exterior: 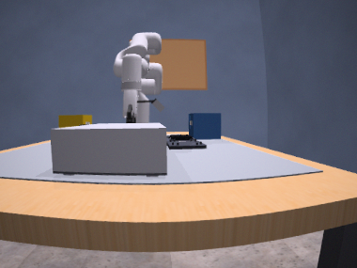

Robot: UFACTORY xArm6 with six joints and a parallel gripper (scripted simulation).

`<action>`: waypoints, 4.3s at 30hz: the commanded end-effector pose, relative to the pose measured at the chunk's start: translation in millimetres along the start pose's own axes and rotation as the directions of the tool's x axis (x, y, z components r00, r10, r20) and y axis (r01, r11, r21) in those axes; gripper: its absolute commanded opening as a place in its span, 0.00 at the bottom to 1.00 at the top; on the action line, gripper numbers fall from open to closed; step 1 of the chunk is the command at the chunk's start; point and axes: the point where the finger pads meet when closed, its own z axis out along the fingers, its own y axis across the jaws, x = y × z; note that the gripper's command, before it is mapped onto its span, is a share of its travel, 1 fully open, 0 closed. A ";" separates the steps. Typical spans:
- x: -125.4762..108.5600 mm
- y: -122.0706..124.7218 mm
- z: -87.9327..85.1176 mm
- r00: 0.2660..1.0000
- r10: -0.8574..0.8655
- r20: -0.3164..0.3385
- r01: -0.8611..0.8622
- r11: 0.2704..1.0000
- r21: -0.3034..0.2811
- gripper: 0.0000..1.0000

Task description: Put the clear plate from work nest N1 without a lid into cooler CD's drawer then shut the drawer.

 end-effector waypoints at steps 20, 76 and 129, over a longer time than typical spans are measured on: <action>0.0 1.7 -2.4 1.000 0.000 0.000 0.000 1.000 -0.005 0.00; 0.0 1.8 12.6 1.000 0.000 0.000 0.000 1.000 -0.005 0.00; 0.0 1.7 13.7 1.000 0.000 0.000 0.000 1.000 -0.005 1.00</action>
